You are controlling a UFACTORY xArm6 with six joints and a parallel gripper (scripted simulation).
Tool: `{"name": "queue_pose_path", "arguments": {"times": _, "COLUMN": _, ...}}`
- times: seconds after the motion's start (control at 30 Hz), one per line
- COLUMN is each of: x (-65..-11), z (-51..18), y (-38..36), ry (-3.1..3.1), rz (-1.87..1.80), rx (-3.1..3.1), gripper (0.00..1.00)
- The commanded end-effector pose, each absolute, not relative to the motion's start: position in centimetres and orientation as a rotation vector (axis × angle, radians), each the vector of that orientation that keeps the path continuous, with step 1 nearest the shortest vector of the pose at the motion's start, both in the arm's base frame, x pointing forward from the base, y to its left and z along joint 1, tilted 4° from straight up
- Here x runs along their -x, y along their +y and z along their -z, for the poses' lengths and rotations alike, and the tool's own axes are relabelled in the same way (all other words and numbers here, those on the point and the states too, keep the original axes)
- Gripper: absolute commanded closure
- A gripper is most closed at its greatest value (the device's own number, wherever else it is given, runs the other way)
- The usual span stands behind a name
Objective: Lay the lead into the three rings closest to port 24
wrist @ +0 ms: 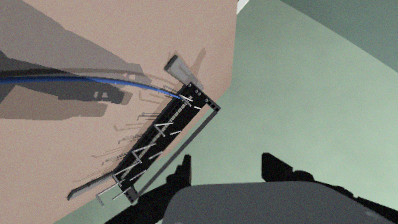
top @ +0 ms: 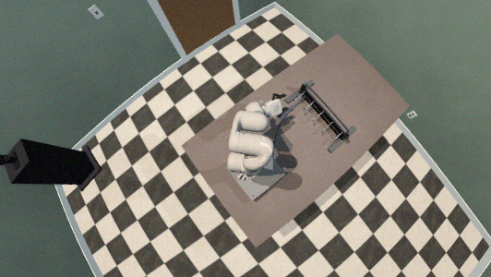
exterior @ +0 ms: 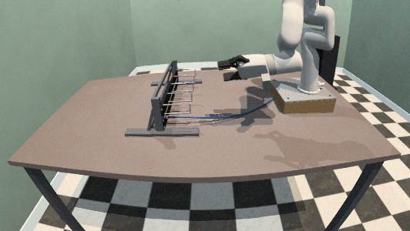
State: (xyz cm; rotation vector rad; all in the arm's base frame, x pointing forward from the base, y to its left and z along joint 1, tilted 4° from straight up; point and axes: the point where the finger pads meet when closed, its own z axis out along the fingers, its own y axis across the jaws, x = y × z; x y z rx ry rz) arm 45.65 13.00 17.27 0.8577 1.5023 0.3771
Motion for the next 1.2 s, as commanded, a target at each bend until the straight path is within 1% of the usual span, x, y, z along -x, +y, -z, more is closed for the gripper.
{"name": "queue_pose_path", "arguments": {"times": 0.0, "x": -45.7, "z": -17.4, "y": 13.1, "ry": 1.500, "rz": -0.380, "rx": -0.858, "gripper": 0.00}}
{"name": "queue_pose_path", "arguments": {"times": 0.73, "x": -45.8, "z": -17.5, "y": 12.7, "ry": 1.492, "rz": -0.372, "rx": -0.874, "gripper": 0.00}}
{"name": "queue_pose_path", "arguments": {"times": 1.03, "x": -46.3, "z": -18.4, "y": 8.6, "ry": 1.397, "rz": -0.281, "rx": -1.061, "gripper": 0.00}}
{"name": "queue_pose_path", "arguments": {"times": 1.1, "x": -46.3, "z": -18.4, "y": 8.6, "ry": 1.397, "rz": -0.281, "rx": -1.061, "gripper": 0.00}}
{"name": "queue_pose_path", "arguments": {"times": 1.17, "x": -46.3, "z": -18.8, "y": 7.0, "ry": 1.355, "rz": -0.243, "rx": -1.140, "gripper": 0.00}}
